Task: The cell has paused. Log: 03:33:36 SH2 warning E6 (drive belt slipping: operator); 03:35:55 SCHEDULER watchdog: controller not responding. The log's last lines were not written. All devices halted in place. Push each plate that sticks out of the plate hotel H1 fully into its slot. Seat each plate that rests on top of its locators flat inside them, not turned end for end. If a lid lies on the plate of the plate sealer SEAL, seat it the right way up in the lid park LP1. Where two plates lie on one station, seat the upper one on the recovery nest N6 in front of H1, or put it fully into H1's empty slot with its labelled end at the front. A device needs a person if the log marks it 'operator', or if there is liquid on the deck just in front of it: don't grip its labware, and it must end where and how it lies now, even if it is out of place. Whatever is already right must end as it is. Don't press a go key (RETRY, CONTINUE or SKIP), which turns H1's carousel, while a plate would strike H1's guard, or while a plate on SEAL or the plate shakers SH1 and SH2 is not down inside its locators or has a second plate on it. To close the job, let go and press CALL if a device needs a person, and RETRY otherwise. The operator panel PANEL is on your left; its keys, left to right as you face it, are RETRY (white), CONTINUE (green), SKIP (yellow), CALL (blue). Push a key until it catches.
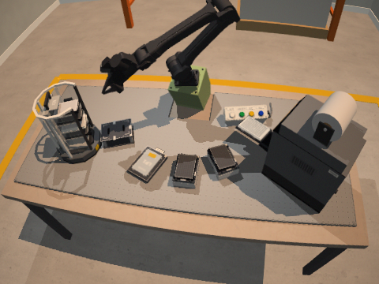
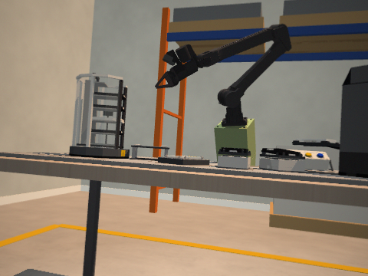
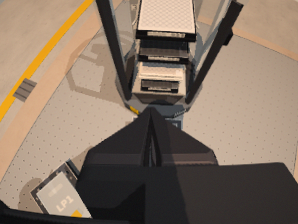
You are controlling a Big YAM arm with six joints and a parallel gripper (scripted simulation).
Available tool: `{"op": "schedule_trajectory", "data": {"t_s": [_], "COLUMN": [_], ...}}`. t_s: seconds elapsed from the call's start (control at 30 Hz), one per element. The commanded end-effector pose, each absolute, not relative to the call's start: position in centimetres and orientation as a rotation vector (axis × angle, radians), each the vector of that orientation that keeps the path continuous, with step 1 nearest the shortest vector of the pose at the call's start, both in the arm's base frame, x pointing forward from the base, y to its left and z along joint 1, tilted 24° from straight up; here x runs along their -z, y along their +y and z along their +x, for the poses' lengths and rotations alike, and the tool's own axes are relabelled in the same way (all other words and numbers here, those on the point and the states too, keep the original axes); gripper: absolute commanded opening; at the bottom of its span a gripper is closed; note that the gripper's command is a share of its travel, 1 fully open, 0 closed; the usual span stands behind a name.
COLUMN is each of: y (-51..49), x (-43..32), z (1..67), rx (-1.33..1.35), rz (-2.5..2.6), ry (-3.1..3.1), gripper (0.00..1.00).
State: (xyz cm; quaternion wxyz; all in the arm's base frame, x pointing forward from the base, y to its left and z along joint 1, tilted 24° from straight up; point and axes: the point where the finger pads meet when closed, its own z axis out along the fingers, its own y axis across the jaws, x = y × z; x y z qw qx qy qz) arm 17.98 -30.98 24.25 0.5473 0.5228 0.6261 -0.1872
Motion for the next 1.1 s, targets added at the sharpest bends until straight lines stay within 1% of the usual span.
{"op": "schedule_trajectory", "data": {"t_s": [0.0,0.8,1.07], "y": [-31.2,-26.2,-24.2], "x": [-27.1,-28.1,-28.4], "z": [19.1,23.7,25.5], "rx": [0.441,0.157,0.022], "rz": [1.185,0.927,0.787], "ry": [1.584,2.256,2.507], "gripper": [0.0,0.0,0.0]}}
